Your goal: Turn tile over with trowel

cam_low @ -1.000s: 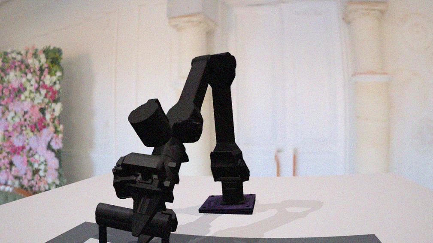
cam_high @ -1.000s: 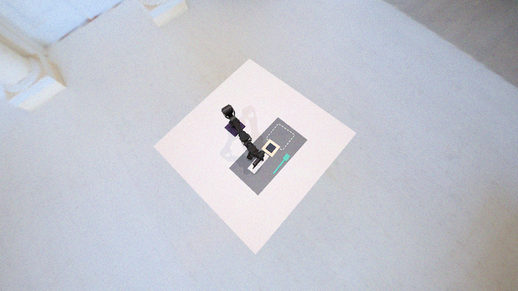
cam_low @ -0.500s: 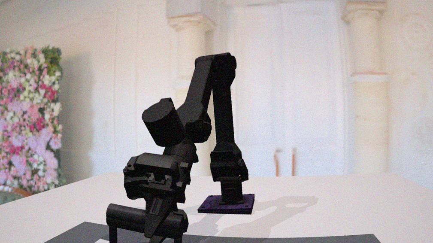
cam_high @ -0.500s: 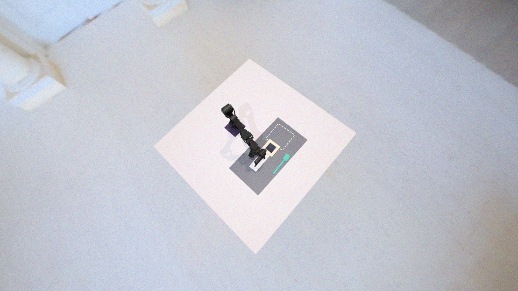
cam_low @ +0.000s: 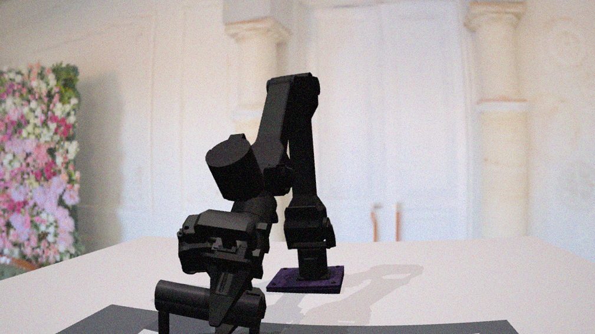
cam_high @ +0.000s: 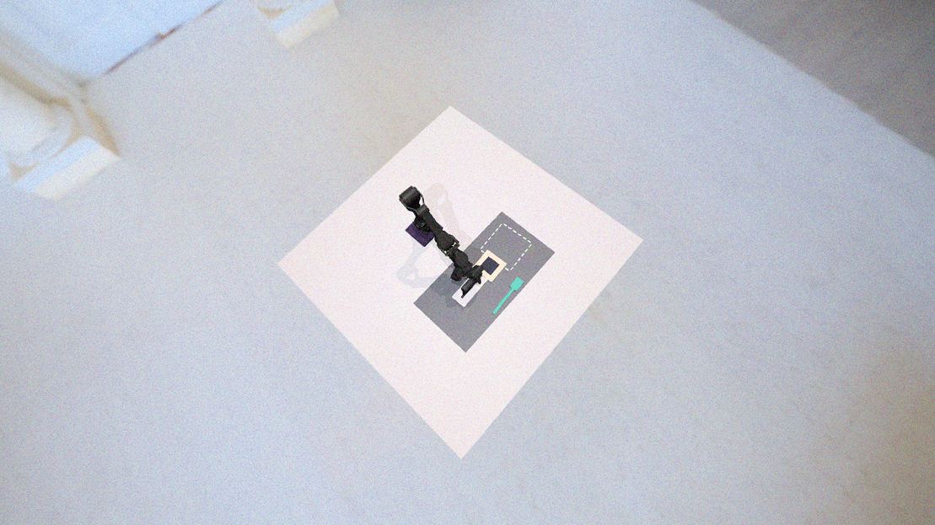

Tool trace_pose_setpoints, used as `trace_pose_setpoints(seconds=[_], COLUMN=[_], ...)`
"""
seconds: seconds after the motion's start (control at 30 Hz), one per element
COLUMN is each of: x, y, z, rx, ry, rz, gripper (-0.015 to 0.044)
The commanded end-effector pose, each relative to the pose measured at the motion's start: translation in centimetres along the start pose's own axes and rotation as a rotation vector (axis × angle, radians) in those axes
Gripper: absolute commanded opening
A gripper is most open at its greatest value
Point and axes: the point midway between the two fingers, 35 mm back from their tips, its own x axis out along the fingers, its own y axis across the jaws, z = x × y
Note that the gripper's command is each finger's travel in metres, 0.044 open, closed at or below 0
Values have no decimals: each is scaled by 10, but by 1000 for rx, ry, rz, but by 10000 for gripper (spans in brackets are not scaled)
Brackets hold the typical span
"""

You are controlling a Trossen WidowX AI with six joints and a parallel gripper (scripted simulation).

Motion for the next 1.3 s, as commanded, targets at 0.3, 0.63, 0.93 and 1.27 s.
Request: trace_pose_setpoints(seconds=[0.3,0.63,0.93,1.27], x=[-16,-34,-45,-50], y=[20,41,54,59], z=[-3,-20,-44,-75], rx=[78,79,81,84], ry=[84,85,87,89], rz=[4,4,4,4], gripper=[0,0,0,0])
